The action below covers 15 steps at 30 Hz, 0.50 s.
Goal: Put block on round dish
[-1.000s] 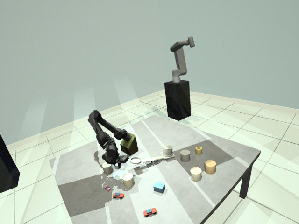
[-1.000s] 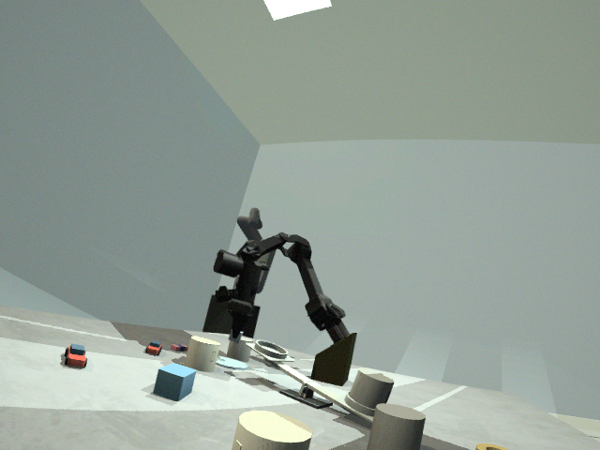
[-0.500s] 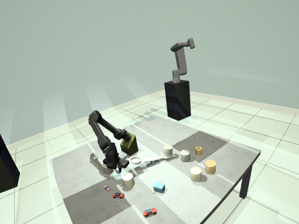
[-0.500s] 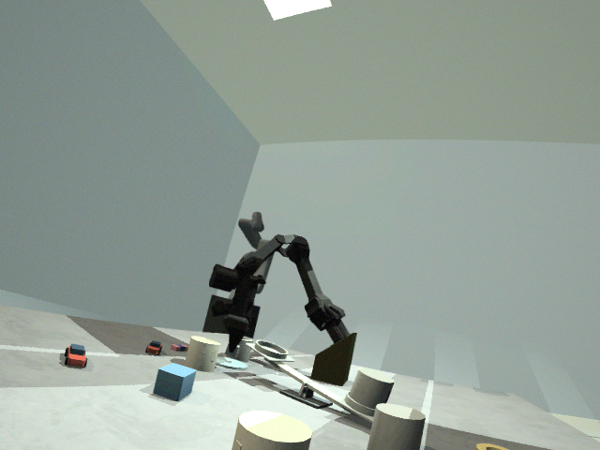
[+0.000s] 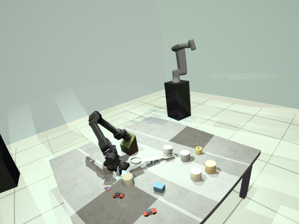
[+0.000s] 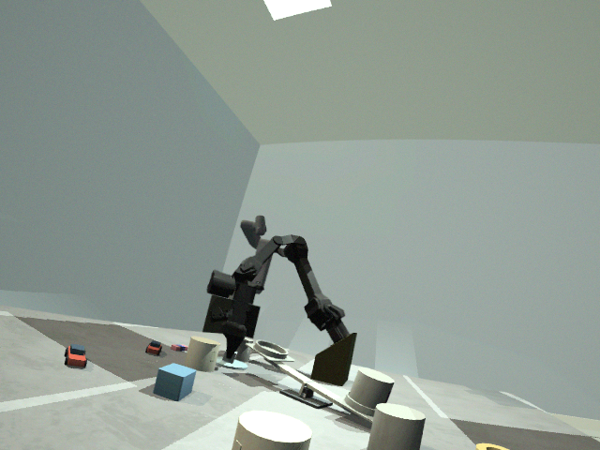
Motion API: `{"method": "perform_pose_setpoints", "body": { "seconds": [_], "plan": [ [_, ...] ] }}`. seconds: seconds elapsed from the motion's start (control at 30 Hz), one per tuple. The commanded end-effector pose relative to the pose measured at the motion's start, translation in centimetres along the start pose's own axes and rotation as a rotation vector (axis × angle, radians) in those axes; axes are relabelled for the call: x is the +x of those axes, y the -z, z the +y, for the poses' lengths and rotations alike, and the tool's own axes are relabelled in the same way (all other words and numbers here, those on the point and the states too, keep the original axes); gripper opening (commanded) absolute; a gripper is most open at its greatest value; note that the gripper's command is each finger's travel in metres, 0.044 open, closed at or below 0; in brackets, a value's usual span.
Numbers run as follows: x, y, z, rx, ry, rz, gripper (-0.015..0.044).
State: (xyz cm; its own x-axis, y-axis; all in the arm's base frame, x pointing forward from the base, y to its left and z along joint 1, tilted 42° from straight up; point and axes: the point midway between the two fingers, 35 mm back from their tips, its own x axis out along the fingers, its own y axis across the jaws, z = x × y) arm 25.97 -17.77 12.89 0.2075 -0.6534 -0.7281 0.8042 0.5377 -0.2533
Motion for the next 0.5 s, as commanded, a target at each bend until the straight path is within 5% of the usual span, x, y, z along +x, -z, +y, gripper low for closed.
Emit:
{"method": "perform_pose_setpoints", "body": {
  "seconds": [0.0,0.47],
  "plan": [
    [0.0,0.0,0.0,0.0,0.0,0.0,0.0026],
    [0.0,0.0,0.0,0.0,0.0,0.0,0.0394]
  ]
}}
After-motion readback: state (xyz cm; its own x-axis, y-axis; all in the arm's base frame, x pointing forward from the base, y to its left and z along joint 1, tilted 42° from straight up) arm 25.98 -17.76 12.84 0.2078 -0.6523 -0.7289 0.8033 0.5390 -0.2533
